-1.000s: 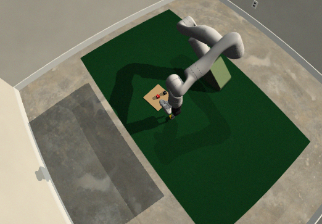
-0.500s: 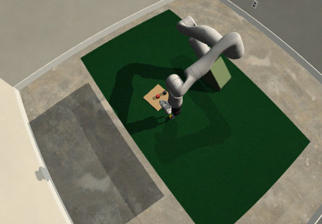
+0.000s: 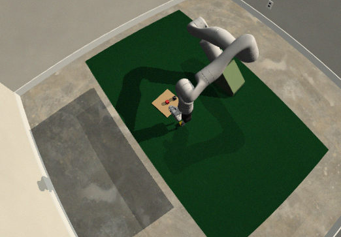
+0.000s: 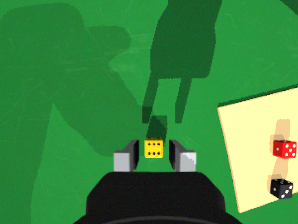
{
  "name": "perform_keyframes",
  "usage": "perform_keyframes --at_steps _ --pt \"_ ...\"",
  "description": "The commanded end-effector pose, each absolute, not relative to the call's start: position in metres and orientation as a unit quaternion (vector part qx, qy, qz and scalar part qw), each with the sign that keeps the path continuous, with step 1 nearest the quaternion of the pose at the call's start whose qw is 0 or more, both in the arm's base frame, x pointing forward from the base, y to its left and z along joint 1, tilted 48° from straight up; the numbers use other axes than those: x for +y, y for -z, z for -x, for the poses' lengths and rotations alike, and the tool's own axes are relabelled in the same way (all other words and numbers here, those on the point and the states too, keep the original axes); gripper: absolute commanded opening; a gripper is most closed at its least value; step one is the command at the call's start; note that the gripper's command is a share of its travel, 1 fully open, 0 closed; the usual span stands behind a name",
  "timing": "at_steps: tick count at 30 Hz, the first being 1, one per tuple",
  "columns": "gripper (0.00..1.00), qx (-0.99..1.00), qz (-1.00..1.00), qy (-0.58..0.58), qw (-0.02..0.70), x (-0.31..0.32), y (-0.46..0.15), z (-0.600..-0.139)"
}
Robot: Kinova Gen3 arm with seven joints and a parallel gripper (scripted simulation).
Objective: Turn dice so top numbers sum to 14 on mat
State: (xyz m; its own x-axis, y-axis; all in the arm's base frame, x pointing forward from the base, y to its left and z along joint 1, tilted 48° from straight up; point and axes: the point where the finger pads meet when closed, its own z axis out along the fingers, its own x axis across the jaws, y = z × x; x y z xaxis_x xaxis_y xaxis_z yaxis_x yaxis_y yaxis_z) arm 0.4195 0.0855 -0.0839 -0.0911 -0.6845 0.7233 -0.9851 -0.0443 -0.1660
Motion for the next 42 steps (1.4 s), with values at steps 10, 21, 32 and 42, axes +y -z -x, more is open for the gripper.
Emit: perform_keyframes --at_steps 10,21,32,42 --pt "0.70 -0.655 -0.638 -0.341 0.219 0.087 0.084 -0.420" --pt "0.70 -0.655 -0.638 -0.341 0.219 0.087 0.084 -0.420" --pt "0.70 -0.655 -0.638 -0.341 0.219 0.083 0.087 -0.421" --pt "0.70 -0.655 -0.638 -0.341 0.219 0.072 0.097 -0.423"
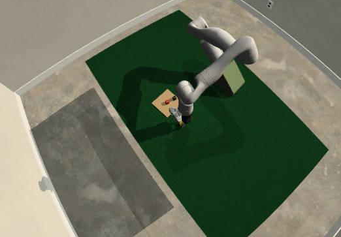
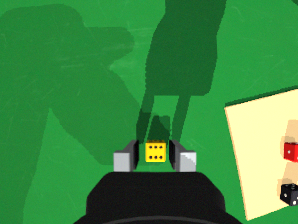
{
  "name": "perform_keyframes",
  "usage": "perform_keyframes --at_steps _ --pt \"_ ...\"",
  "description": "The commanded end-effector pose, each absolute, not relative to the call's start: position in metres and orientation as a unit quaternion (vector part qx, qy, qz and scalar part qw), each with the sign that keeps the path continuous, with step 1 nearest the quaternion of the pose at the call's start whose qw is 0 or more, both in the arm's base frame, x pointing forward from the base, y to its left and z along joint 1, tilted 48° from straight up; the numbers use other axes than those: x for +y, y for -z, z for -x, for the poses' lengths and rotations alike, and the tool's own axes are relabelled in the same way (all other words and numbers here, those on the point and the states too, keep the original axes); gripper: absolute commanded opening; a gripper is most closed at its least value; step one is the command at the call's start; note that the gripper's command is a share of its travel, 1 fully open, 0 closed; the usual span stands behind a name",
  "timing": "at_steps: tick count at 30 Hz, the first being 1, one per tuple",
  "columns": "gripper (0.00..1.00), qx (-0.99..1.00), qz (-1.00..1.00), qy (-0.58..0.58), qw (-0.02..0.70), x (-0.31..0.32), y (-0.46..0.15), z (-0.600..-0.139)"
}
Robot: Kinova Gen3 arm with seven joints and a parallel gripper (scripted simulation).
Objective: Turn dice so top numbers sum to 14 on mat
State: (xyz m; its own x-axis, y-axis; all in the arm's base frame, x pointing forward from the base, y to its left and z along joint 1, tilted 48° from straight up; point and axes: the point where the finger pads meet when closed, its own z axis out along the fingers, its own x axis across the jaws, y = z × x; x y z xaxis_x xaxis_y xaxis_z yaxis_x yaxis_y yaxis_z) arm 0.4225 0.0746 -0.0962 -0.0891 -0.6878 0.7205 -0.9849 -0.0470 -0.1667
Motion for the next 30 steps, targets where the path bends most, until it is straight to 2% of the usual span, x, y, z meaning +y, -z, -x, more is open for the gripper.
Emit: perform_keyframes --at_steps 1,30 --pt "0.70 -0.655 -0.638 -0.341 0.219 0.0707 0.0982 -0.4230" --pt "0.70 -0.655 -0.638 -0.341 0.219 0.0677 0.1010 -0.4236"
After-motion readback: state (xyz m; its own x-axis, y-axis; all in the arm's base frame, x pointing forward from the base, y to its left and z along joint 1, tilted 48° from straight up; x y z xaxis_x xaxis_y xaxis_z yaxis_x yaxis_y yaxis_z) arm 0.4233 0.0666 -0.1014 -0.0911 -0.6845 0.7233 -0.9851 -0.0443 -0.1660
